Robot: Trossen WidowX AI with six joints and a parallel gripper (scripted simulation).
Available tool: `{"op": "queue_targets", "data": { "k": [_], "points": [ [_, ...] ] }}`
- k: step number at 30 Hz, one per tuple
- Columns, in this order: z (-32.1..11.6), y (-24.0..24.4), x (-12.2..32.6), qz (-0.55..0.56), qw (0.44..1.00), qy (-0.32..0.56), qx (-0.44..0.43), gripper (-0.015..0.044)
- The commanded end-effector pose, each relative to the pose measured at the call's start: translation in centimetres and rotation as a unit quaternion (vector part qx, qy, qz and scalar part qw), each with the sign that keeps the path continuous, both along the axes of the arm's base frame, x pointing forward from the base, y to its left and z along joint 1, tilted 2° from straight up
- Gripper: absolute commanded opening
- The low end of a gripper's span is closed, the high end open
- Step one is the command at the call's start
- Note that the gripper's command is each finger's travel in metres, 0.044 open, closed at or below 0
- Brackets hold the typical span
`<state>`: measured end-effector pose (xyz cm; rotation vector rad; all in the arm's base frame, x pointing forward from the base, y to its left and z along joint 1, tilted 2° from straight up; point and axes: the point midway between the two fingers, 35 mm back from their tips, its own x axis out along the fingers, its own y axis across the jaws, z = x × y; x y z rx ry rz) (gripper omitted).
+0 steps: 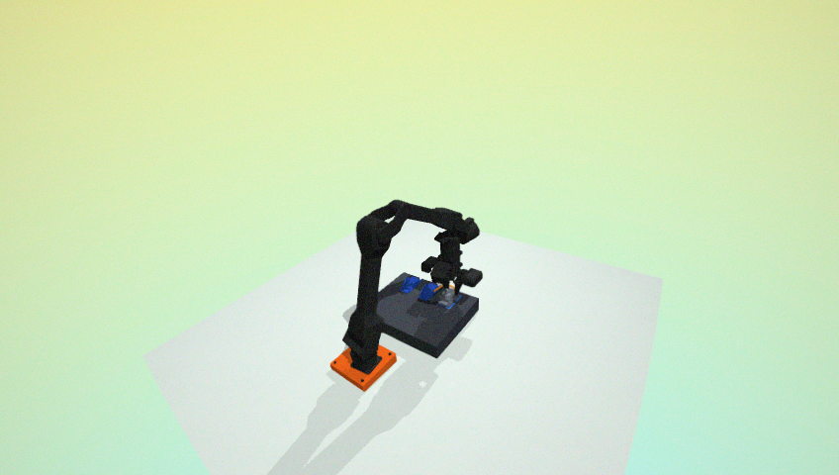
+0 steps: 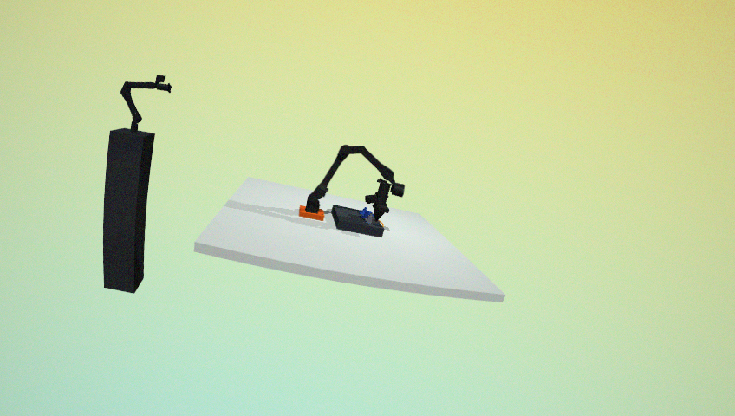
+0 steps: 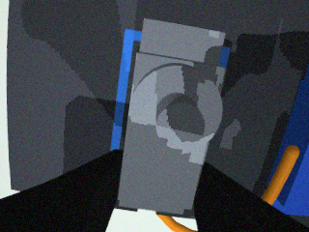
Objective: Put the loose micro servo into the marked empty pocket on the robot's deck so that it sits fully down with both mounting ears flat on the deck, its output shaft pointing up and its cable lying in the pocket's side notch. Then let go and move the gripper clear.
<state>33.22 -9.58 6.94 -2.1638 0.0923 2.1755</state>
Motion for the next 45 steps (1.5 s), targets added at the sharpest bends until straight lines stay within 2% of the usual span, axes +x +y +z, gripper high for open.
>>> {"op": "queue_targets", "data": {
  "k": [1, 9, 16, 20, 23, 30, 34, 39, 42, 45],
  "points": [
    [-0.4, 0.1, 0.1, -0.001, 1.000, -0.003, 0.002, 0.0000],
    [-1.1, 0.1, 0.1, -0.001, 1.000, -0.003, 0.002, 0.0000],
    [-0.9, 0.0, -0.1, -0.001, 1.000, -0.003, 0.002, 0.0184],
    [-0.2, 0.0, 0.0, -0.001, 1.000, -0.003, 0.002, 0.0187],
    [2.2, 0.0, -0.2, -0.001, 1.000, -0.002, 0.002, 0.0187],
    [2.5, 0.0, -0.3, -0.001, 1.000, -0.002, 0.002, 0.0187],
    [3.6, 0.0, -2.0, -0.002, 1.000, -0.002, 0.001, 0.0292],
    [7.0, 0.3, -7.1, 0.002, 1.000, 0.001, 0.002, 0.0424],
    [8.6, 0.7, -10.2, 0.000, 1.000, 0.002, 0.002, 0.0440],
    [8.9, 0.9, -11.0, -0.001, 1.000, 0.002, 0.002, 0.0440]
  ]
}}
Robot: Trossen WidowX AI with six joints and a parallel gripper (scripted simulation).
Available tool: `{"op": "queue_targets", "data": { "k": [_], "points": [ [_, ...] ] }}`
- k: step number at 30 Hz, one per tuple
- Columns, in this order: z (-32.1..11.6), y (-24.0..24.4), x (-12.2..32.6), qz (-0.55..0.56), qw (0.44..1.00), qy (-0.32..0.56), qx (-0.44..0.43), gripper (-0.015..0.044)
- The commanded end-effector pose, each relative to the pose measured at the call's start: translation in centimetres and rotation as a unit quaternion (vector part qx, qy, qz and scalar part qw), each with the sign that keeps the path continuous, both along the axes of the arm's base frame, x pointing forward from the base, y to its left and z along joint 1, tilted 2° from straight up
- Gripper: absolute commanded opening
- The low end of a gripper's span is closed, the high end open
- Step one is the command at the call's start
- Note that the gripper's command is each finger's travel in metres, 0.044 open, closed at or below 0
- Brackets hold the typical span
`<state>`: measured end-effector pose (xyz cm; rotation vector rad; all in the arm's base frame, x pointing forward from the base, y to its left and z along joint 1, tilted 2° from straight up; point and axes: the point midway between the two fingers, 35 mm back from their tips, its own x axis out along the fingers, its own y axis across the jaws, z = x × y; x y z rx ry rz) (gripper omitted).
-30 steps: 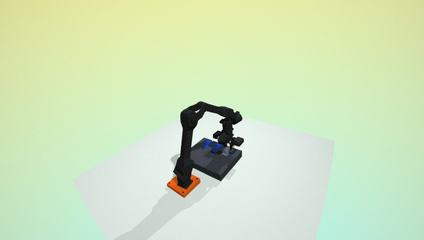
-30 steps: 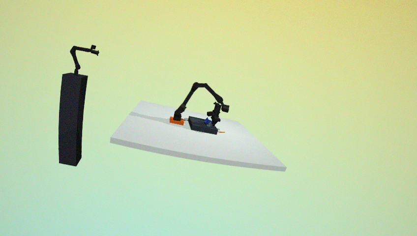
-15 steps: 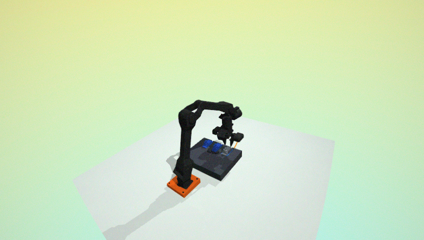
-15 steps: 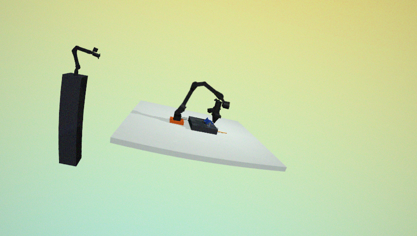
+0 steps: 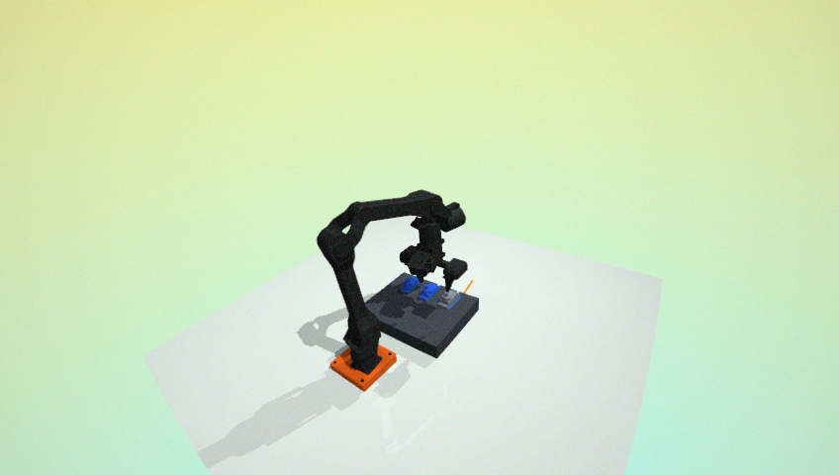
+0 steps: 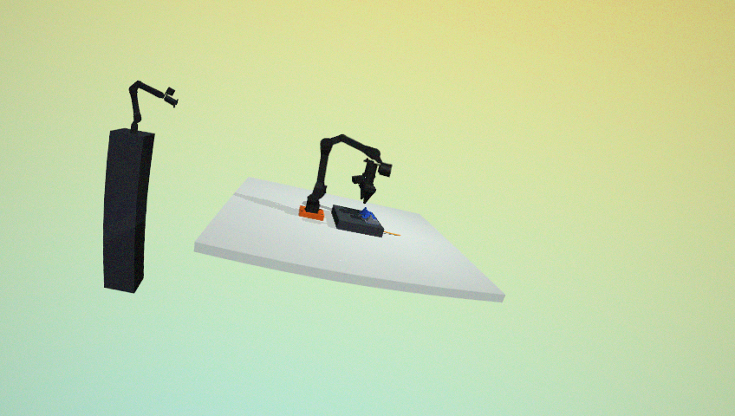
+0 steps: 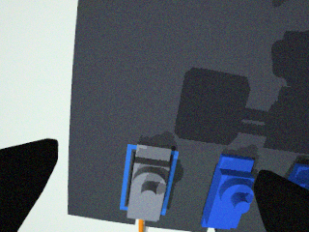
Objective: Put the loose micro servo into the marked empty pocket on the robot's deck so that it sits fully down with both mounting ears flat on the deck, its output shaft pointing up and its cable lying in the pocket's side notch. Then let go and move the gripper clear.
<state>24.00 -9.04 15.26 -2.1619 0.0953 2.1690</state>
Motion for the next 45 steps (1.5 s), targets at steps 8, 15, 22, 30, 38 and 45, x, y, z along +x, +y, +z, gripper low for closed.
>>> {"op": "queue_targets", "data": {
  "k": [8, 15, 22, 30, 38, 45],
  "points": [
    [2.2, 0.3, -1.6, 0.002, 1.000, 0.002, 0.000, 0.0440],
    [5.0, 0.3, -1.5, 0.001, 1.000, 0.000, 0.000, 0.0440],
    [5.0, 0.3, -1.5, 0.001, 1.000, 0.000, 0.000, 0.0440],
    [5.0, 0.3, -1.5, 0.001, 1.000, 0.000, 0.000, 0.0440],
    [5.0, 0.3, -1.5, 0.001, 1.000, 0.000, 0.000, 0.0440],
    [5.0, 0.3, -1.5, 0.001, 1.000, 0.000, 0.000, 0.0440]
  ]
}}
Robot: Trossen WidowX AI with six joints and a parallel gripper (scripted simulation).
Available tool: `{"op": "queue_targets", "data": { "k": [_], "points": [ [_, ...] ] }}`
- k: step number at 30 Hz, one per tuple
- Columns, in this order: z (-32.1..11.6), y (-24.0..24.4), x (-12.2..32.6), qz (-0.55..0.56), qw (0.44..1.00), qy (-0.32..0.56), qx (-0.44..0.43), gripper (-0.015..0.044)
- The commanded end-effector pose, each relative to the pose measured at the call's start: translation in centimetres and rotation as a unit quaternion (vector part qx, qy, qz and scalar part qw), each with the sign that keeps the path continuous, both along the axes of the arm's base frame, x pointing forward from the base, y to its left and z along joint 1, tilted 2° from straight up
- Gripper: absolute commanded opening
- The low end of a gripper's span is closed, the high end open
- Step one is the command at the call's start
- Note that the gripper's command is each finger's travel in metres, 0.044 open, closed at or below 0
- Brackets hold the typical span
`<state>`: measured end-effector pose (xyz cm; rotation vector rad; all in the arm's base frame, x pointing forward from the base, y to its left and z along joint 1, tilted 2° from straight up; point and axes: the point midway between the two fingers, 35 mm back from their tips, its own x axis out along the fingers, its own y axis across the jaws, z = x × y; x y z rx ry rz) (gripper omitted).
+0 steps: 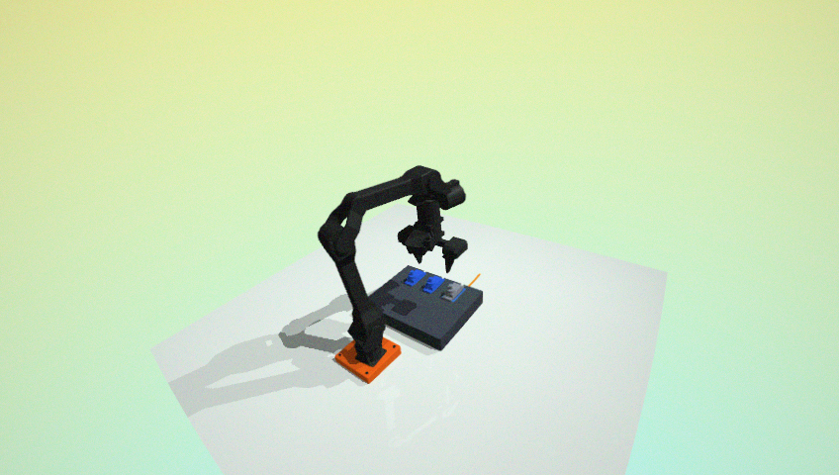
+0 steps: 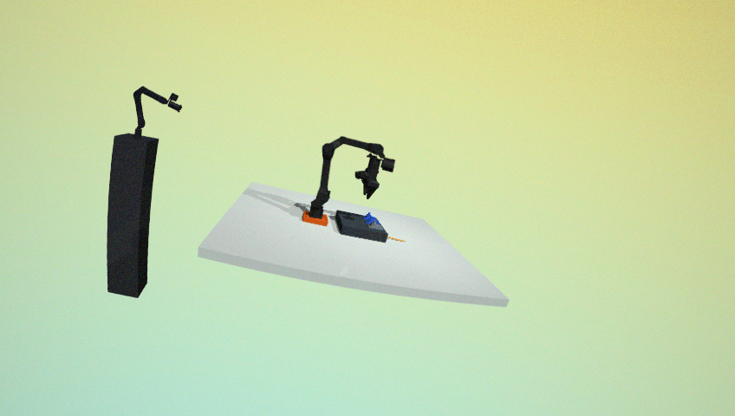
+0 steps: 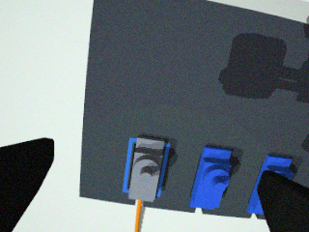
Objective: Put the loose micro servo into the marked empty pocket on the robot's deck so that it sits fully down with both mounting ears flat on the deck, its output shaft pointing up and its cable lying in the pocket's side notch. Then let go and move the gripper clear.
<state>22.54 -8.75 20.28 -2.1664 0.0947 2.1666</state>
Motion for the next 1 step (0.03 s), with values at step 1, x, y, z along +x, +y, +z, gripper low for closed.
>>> {"op": "queue_targets", "data": {
  "k": [1],
  "points": [
    [0.01, 0.02, -0.04, 0.000, 1.000, 0.001, 0.000, 0.0440]
  ]
}}
